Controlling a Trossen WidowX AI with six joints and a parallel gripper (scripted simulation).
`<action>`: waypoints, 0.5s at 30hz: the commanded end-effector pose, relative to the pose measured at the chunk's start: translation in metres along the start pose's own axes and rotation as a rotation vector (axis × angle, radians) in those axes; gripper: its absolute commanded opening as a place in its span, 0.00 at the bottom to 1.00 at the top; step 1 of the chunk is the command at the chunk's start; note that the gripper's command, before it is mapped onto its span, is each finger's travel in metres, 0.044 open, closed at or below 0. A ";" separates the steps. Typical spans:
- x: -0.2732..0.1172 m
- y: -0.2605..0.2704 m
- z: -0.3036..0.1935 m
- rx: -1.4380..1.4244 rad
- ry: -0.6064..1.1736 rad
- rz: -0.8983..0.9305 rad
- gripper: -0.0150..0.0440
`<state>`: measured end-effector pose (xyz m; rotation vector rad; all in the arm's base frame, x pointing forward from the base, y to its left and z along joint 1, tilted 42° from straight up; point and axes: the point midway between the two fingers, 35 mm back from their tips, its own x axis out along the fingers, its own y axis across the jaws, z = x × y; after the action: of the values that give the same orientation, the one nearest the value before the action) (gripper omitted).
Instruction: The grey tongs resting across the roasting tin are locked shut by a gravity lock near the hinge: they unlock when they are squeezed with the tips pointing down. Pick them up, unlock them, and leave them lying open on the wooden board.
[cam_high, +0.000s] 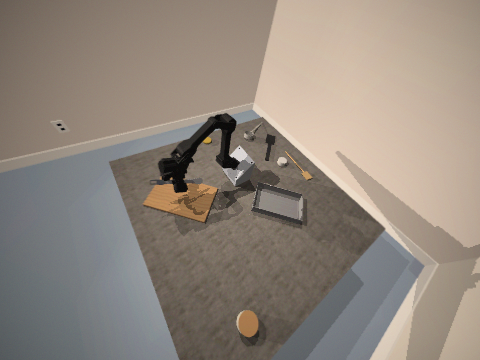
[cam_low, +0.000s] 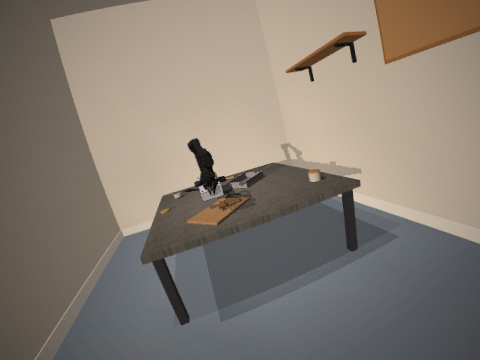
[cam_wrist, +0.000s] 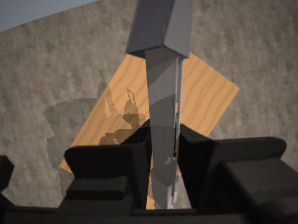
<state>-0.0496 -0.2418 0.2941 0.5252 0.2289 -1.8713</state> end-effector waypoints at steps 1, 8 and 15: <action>0.003 0.000 0.002 0.022 0.084 0.011 0.00; 0.007 -0.003 0.002 0.060 0.209 0.024 0.00; 0.009 -0.005 0.001 0.114 0.329 0.040 0.00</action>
<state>-0.0561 -0.2466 0.2890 0.8252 0.3249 -1.7864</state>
